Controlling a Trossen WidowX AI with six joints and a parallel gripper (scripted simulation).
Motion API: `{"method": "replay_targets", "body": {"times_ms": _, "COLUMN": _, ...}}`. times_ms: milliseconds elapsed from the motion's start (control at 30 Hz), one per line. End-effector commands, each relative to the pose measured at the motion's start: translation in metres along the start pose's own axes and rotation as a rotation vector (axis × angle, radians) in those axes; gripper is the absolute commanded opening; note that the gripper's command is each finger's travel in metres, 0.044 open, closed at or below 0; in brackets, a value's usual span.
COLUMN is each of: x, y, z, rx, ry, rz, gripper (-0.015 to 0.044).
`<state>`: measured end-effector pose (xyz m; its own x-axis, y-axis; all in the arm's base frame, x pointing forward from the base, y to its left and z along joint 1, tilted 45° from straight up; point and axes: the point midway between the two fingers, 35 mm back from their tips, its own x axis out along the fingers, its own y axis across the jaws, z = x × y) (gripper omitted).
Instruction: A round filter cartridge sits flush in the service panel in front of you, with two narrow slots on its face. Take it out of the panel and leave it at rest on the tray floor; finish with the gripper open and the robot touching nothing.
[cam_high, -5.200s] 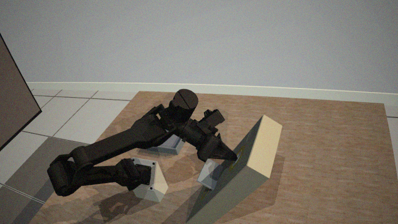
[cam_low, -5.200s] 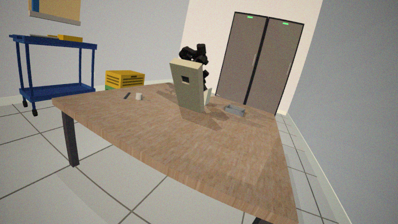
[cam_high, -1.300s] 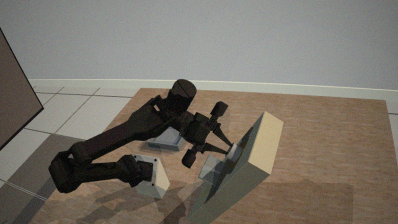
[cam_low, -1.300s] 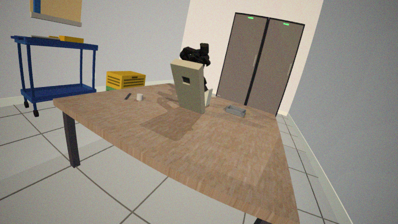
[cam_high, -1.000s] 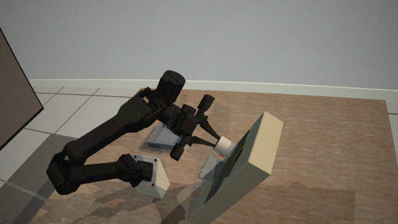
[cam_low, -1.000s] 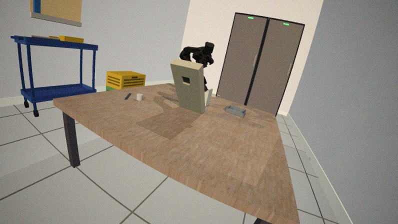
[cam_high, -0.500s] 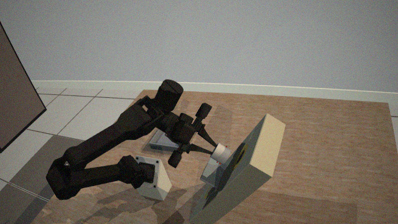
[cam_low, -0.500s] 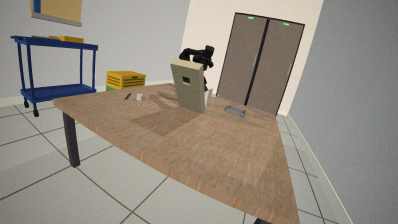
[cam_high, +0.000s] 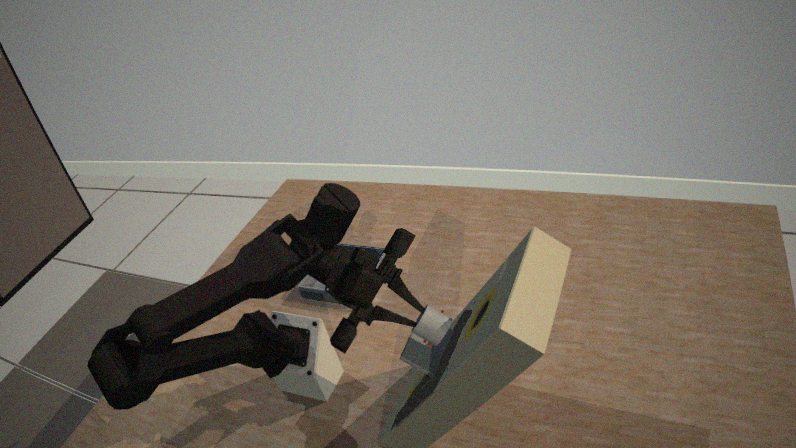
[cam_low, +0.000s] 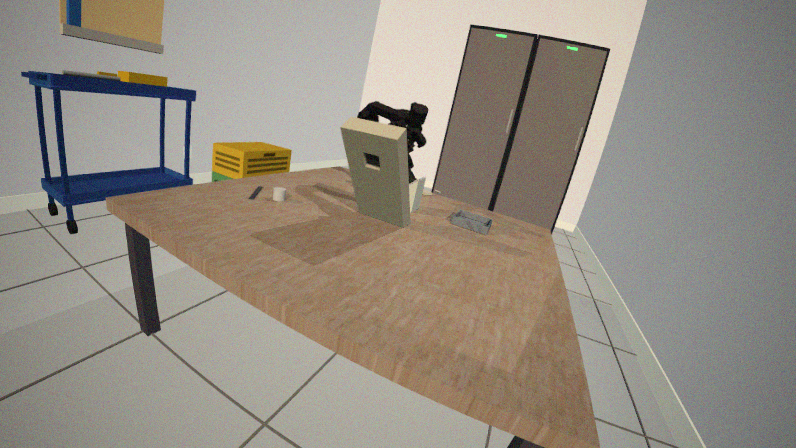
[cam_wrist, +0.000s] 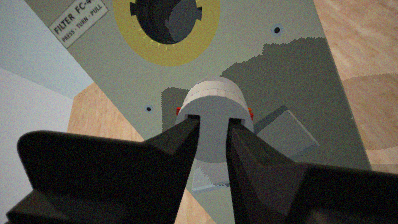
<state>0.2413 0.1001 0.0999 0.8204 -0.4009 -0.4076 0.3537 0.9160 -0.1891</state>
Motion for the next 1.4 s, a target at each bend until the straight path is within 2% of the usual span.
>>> {"method": "replay_targets", "body": {"times_ms": 0, "x": 0.0, "y": 0.002, "z": 0.002, "rx": 0.006, "ry": -0.001, "rz": 0.002, "gripper": 0.009}}
{"method": "replay_targets", "body": {"times_ms": 400, "x": 0.0, "y": -0.002, "z": 0.0, "rx": 0.021, "ry": -0.009, "rz": 0.004, "gripper": 0.009}}
{"method": "replay_targets", "body": {"times_ms": 633, "x": -0.009, "y": 0.04, "z": 0.054, "rx": 0.022, "ry": -0.01, "rz": 0.004, "gripper": 0.009}}
{"method": "replay_targets", "body": {"times_ms": 767, "x": -0.01, "y": 0.044, "z": 0.06, "rx": 0.022, "ry": -0.01, "rz": 0.004, "gripper": 0.009}}
{"method": "replay_targets", "body": {"times_ms": 1167, "x": -0.056, "y": 0.081, "z": 0.106, "rx": 0.035, "ry": -0.009, "rz": 0.011, "gripper": 0.0405}}
{"method": "replay_targets", "body": {"times_ms": 1300, "x": -0.038, "y": 0.062, "z": 0.075, "rx": -0.184, "ry": 0.102, "rz": -0.046, "gripper": 0.0305}}
{"method": "replay_targets", "body": {"times_ms": 1367, "x": -0.026, "y": 0.042, "z": 0.05, "rx": -0.36, "ry": 0.206, "rz": -0.088, "gripper": 0.0305}}
